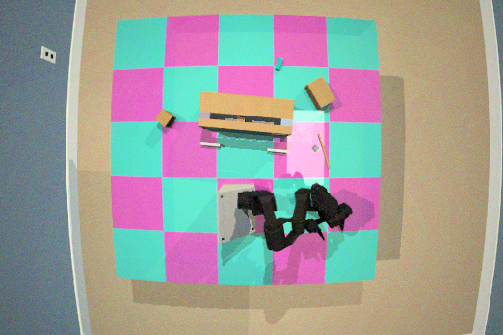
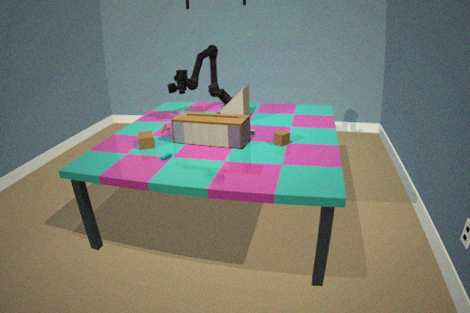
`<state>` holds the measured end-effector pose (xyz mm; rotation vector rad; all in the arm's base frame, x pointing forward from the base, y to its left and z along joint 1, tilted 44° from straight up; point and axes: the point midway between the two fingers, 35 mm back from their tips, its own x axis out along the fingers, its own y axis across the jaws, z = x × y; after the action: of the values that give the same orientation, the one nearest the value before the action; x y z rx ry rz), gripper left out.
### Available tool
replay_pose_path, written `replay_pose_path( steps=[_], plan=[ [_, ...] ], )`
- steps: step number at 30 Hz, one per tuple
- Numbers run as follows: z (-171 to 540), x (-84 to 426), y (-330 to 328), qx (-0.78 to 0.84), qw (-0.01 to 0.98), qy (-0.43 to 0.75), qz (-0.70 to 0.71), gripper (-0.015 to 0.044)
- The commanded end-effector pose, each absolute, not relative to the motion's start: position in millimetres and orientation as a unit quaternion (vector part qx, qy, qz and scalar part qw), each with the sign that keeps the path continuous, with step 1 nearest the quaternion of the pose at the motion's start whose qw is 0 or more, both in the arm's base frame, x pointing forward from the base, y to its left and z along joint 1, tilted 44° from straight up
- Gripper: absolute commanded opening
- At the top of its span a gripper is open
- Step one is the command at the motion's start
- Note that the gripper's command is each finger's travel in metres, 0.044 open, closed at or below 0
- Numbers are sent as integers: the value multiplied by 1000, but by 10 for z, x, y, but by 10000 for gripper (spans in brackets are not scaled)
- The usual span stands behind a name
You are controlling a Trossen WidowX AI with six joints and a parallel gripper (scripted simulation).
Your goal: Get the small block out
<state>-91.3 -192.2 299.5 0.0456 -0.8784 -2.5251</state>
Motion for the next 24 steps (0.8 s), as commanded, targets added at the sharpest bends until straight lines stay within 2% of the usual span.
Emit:
replay_pose_path(
  steps=[1, 5, 10, 17, 24],
  plan=[
    [2997, -906, -1929, 17, 234, -319, -918, 400],
    [3035, -720, -2101, 24, 280, -307, -909, 400],
    [3093, -182, -2453, 43, 392, -274, -877, 400],
    [3066, 755, -2731, 82, 546, -218, -805, 400],
    [2907, 1843, -2635, 135, 688, -143, -698, 400]
  ],
)
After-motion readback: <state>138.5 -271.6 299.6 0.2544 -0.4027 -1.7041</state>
